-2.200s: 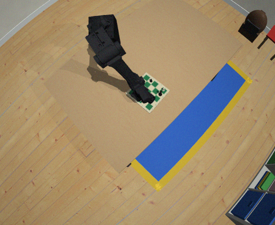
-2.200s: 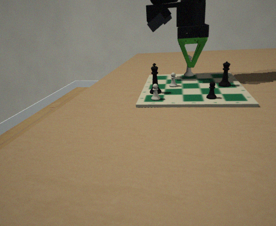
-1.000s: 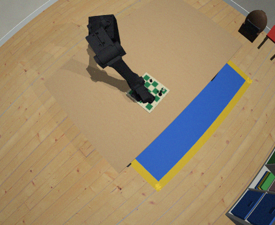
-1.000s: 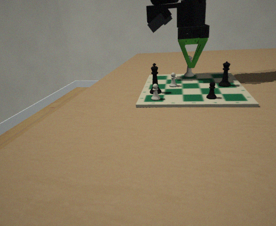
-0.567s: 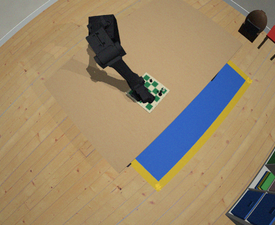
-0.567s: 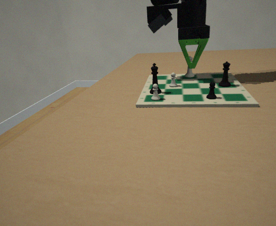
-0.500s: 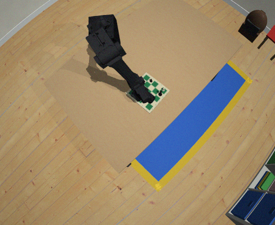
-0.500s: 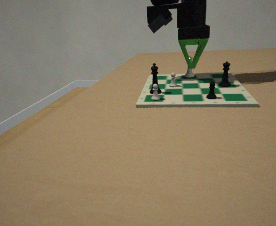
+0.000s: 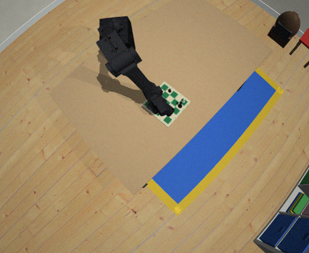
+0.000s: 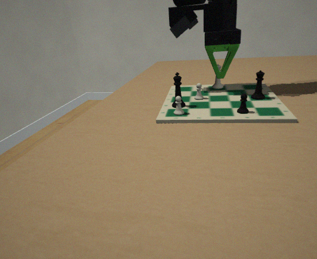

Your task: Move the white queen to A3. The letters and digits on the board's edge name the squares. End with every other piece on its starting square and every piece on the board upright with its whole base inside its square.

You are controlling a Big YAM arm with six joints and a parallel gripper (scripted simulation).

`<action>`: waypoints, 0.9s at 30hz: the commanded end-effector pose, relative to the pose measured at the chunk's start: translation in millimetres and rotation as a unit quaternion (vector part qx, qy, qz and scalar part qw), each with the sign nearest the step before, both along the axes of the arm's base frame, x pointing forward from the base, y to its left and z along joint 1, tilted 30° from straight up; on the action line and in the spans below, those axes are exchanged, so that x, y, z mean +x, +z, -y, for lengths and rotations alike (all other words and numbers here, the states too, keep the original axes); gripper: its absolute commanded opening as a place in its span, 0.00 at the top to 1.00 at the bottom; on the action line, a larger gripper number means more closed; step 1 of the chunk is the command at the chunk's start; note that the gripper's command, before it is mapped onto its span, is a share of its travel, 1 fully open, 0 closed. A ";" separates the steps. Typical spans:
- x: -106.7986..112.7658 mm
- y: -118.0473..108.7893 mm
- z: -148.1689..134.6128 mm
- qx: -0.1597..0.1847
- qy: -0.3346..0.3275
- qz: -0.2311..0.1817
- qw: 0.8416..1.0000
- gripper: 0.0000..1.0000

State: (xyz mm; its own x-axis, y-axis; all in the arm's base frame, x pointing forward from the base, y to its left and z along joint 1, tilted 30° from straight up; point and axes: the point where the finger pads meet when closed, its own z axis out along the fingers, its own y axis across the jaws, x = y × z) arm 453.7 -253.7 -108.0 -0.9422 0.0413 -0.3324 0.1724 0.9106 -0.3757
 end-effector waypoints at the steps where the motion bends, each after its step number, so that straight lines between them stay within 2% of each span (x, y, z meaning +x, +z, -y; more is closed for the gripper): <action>1: 4.0 1.8 7.2 -0.004 0.000 0.008 1.000 1.00; 13: 4.0 1.8 7.2 -0.004 0.000 0.008 1.000 1.00; 14: 4.0 1.8 7.2 -0.004 0.000 0.008 1.000 0.92; 16: 4.0 1.8 7.2 -0.004 0.000 0.008 1.000 0.92; 17: 4.0 1.8 7.2 -0.004 0.000 0.008 1.000 0.84; 19: 4.0 1.8 7.2 -0.004 0.000 0.008 1.000 0.84; 20: 4.0 1.8 7.2 -0.004 0.000 0.008 1.000 0.76; 22: 4.0 1.8 7.2 -0.004 0.000 0.008 1.000 0.76; 23: 4.0 1.8 7.2 -0.004 0.000 0.008 1.000 0.68; 25: 4.0 1.8 7.2 -0.004 0.000 0.008 1.000 0.68; 26: 4.0 1.8 7.2 -0.004 0.000 0.008 1.000 0.60; 27: 4.0 1.8 7.2 -0.004 0.000 0.008 1.000 0.60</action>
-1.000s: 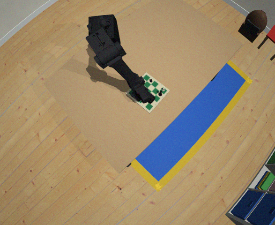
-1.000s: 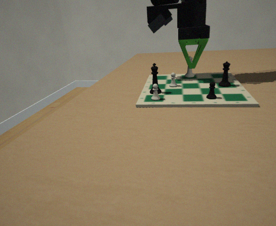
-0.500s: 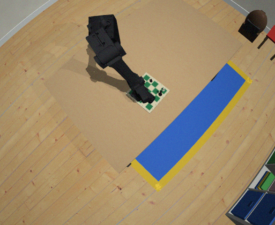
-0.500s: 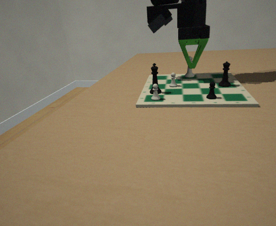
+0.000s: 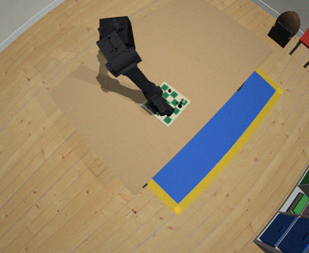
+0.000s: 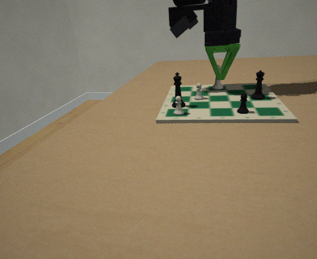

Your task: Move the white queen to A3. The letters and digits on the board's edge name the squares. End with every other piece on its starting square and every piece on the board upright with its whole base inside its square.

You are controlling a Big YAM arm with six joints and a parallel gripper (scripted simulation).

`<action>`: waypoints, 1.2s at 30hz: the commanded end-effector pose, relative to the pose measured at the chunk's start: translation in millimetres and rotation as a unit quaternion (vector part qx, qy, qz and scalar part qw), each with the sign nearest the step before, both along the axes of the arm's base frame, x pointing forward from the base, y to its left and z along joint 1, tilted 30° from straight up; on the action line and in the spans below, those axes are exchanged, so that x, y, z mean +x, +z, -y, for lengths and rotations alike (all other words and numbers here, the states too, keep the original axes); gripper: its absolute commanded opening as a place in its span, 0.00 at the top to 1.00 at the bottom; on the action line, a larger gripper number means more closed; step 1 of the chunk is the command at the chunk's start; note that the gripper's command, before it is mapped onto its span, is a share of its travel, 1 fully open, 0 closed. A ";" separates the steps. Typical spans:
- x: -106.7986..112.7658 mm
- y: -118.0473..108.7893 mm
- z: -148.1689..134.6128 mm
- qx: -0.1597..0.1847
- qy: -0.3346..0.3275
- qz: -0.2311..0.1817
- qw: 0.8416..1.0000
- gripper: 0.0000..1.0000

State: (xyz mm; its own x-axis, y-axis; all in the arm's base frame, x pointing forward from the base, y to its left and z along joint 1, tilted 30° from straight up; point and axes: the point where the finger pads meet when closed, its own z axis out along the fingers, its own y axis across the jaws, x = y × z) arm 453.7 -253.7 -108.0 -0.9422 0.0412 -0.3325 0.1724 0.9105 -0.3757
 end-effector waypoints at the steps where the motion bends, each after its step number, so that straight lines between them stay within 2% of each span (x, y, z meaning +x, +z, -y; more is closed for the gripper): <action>1: 4.0 1.7 7.2 -0.004 0.000 0.008 1.000 0.60; 10: 4.0 2.0 7.1 -0.004 0.000 0.008 1.000 0.60; 13: 6.5 17.0 5.1 -0.007 0.001 0.016 1.000 0.60; 18: 4.4 19.9 -6.9 -0.003 0.004 0.011 1.000 0.60; 33: -16.9 80.5 -37.9 -0.003 0.004 0.012 1.000 0.60; 35: -16.9 80.5 -37.9 -0.003 0.004 0.012 1.000 0.60; 36: -27.8 67.0 -32.4 0.004 -0.007 -0.005 1.000 0.60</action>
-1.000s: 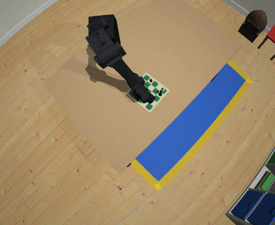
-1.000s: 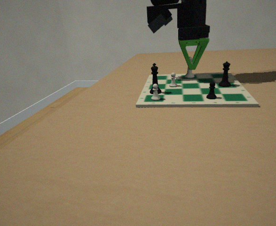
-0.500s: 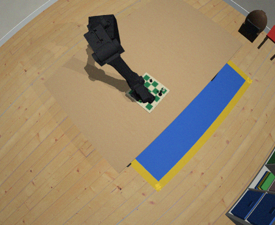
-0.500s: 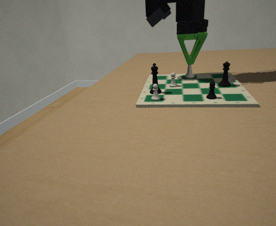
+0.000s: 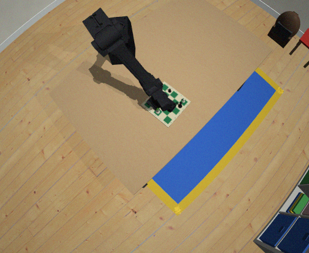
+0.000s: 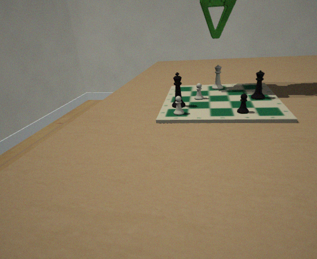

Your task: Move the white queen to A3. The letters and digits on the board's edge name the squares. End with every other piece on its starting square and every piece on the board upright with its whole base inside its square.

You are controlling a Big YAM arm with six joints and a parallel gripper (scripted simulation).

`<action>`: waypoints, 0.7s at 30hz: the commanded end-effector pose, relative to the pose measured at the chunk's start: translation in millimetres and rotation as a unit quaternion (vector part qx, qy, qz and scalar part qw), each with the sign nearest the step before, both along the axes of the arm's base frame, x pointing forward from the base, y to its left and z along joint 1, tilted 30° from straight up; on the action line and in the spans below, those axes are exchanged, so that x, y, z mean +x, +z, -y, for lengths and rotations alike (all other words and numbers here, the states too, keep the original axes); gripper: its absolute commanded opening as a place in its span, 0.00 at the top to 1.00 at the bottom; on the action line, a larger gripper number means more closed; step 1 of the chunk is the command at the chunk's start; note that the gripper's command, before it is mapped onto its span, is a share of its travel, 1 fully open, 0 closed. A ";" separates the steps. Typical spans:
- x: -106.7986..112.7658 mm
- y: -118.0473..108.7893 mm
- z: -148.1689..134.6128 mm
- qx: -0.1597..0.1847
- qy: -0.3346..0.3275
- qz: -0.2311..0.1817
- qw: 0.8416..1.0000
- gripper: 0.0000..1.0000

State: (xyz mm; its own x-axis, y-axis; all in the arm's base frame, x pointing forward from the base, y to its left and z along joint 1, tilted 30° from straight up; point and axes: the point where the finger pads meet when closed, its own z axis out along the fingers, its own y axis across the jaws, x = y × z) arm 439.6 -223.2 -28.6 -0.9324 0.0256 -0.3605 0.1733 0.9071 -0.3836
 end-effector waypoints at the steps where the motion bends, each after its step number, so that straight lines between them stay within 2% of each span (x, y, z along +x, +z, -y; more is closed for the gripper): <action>1: -11.2 -4.6 -4.8 0.008 -0.009 -0.014 1.000 0.60; 3: -6.3 8.7 -9.8 0.005 -0.003 -0.003 1.000 0.60; 7: -6.4 3.9 -9.2 0.007 -0.005 -0.008 1.000 0.60; 8: -7.1 0.7 -9.3 0.008 -0.005 -0.011 1.000 0.00; 21: -6.3 1.0 -9.0 0.007 -0.004 -0.010 1.000 0.00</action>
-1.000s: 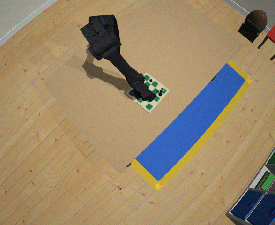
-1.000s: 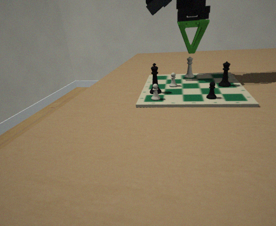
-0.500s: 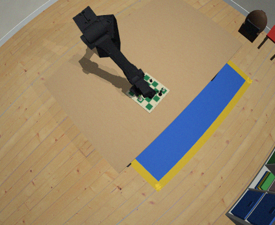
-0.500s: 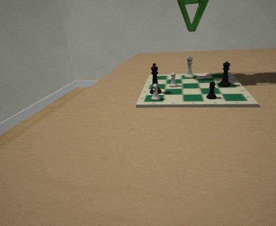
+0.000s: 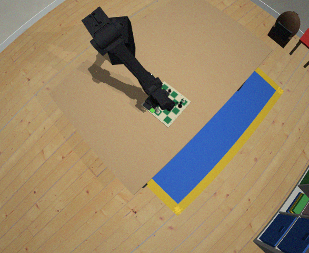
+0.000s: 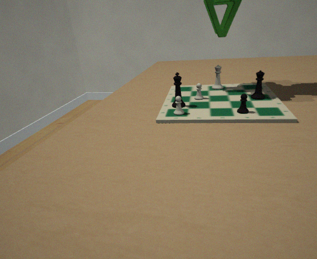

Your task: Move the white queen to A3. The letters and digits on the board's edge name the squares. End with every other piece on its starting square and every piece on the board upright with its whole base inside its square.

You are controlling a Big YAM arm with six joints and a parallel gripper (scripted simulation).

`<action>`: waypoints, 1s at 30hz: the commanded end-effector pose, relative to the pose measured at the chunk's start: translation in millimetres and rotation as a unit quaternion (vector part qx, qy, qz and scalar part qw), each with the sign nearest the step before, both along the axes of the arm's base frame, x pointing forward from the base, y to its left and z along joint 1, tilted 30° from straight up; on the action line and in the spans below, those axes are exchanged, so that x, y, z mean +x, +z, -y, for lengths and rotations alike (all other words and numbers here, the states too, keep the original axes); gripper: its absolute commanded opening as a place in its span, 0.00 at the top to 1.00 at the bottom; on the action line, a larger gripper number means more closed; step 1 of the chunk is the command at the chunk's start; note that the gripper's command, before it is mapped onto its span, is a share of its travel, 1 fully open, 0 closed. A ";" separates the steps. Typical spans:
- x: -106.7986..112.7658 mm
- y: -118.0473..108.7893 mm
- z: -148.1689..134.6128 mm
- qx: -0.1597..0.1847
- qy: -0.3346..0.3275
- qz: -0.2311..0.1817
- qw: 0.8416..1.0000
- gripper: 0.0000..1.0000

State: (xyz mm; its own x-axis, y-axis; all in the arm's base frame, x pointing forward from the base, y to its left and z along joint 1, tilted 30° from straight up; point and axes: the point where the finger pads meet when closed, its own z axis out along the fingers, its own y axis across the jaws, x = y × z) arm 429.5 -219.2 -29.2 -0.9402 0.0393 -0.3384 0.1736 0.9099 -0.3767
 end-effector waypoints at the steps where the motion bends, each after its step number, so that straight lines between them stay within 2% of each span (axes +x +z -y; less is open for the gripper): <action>1: 3.9 1.6 -4.9 0.001 0.001 0.002 1.000 0.00; 7: 3.9 1.8 -5.0 0.001 0.001 0.002 1.000 0.00; 10: 5.4 13.0 -7.0 -0.002 0.002 0.010 1.000 0.00; 15: 2.0 16.1 -10.5 -0.002 0.003 0.009 1.000 0.00; 27: -12.7 56.5 -29.7 -0.002 0.003 0.009 1.000 0.00; 30: -15.2 59.7 -28.3 -0.001 -0.001 0.009 1.000 0.00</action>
